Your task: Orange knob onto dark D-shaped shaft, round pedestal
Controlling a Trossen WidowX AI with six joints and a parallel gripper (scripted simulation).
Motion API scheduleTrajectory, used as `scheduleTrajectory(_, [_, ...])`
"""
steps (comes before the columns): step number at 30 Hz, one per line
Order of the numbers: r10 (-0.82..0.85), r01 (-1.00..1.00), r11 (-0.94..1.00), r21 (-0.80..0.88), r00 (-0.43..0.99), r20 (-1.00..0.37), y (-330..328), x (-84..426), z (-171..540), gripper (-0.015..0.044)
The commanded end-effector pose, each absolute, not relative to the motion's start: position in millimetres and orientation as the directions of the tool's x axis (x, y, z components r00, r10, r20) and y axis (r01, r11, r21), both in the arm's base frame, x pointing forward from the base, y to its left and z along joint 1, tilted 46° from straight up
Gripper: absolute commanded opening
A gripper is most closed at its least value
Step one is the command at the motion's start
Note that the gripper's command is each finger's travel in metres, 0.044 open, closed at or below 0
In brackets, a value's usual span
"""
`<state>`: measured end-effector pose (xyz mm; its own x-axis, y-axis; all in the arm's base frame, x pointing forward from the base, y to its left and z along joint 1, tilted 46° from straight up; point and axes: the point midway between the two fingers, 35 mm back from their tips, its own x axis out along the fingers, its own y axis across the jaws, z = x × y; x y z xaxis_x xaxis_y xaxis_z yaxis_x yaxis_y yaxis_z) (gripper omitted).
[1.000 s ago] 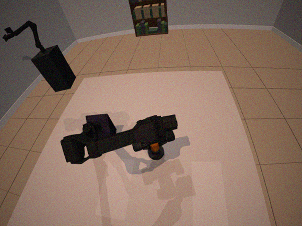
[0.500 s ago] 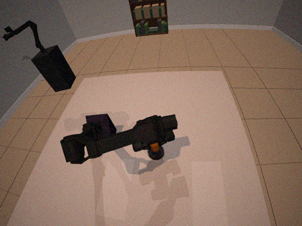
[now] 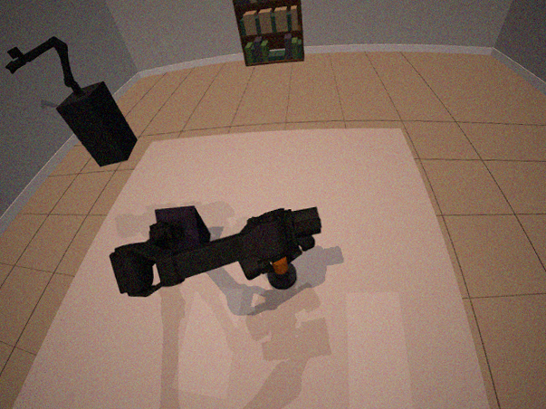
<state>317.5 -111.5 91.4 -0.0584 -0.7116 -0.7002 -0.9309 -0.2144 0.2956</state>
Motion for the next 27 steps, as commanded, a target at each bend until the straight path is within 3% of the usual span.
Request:
scheduleTrajectory(1, [-0.712,-0.926,-0.225,0.303,-0.056,-0.7,-112.6,317.4,90.8,0.0])
scheduleTrajectory(18, [-0.712,-0.926,-0.225,0.303,-0.056,-0.7,-109.6,318.2,93.8,0.0])
scheduleTrajectory(27, [-0.712,-0.828,-0.358,0.431,-0.056,-0.7,-110.5,318.7,92.3,0.0])
